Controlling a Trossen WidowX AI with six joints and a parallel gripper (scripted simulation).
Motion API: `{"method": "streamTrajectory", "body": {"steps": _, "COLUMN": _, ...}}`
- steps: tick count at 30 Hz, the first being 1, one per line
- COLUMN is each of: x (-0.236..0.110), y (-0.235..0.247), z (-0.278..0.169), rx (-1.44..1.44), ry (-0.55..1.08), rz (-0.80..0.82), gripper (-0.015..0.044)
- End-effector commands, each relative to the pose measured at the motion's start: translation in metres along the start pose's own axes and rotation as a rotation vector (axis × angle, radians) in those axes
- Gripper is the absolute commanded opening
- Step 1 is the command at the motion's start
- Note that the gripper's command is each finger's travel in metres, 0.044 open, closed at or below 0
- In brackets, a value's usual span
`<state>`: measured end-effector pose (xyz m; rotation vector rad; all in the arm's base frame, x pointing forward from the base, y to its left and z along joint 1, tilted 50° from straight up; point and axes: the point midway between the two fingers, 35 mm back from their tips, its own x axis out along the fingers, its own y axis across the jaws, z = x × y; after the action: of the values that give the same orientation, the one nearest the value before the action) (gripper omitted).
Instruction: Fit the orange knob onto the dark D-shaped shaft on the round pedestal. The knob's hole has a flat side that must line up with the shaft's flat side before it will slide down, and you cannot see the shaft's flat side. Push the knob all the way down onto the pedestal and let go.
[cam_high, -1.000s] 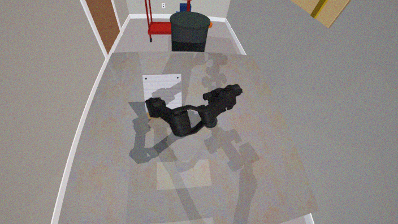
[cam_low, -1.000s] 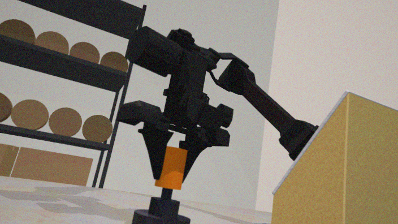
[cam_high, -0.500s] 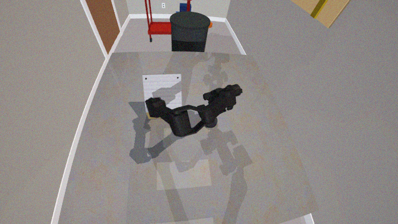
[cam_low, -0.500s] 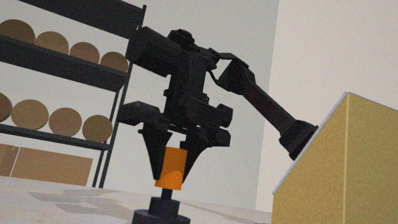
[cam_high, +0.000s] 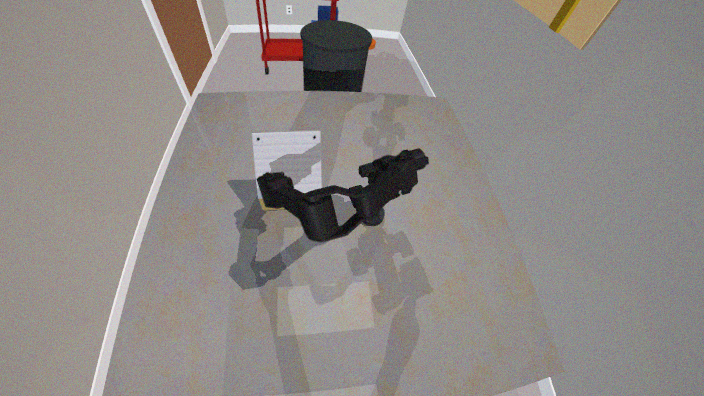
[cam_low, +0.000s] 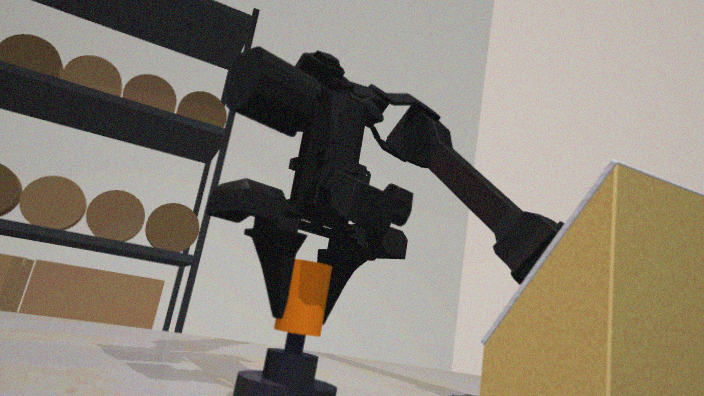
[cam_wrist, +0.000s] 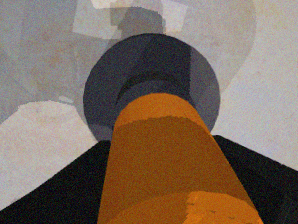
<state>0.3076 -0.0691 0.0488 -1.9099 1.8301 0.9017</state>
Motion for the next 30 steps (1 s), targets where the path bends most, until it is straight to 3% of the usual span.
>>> {"method": "streamTrajectory", "body": {"steps": 1, "x": -0.0065, "y": 0.0003, "z": -0.0002, "rx": 0.001, "ry": 0.002, "rz": -0.002, "gripper": 0.0000}}
{"method": "streamTrajectory", "body": {"steps": 30, "x": 0.0027, "y": 0.0003, "z": -0.0005, "rx": -0.051, "ry": 0.002, "rz": -0.002, "gripper": 0.0000}}
